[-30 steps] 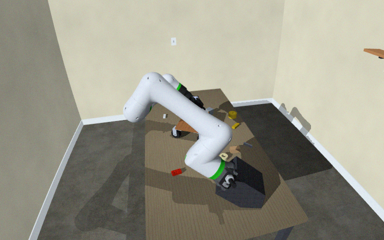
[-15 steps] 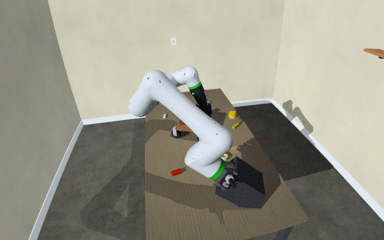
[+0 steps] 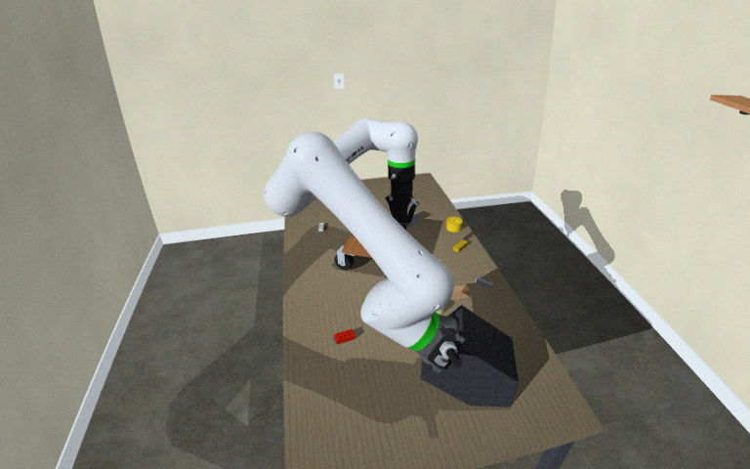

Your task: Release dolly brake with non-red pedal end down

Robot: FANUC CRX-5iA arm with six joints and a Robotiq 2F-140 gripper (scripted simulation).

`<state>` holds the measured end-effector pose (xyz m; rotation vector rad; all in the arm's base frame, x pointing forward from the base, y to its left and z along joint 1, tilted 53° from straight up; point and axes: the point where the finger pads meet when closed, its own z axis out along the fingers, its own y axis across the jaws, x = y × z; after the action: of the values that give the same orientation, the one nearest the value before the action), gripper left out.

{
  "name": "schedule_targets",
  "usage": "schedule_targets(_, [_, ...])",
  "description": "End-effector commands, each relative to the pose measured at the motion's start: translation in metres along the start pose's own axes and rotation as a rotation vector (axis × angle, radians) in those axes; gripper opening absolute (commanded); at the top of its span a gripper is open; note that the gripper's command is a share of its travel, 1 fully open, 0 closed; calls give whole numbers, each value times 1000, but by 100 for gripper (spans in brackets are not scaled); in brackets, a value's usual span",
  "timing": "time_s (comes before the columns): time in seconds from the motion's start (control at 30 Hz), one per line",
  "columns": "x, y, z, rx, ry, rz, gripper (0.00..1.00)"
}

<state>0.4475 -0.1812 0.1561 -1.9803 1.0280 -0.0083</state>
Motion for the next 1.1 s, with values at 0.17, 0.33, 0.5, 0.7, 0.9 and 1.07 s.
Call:
schedule_targets(0.17, [-1,0,24,5,-6,1,0])
schedule_targets(0.33, [-1,1,39,4,-6,2,0])
schedule_targets(0.5, [-1,1,39,4,-6,2,0])
schedule_targets(0.7, [-1,1,39,4,-6,2,0])
schedule_targets(0.9, [-1,1,39,4,-6,2,0])
schedule_targets(1.07, [-1,1,39,4,-6,2,0])
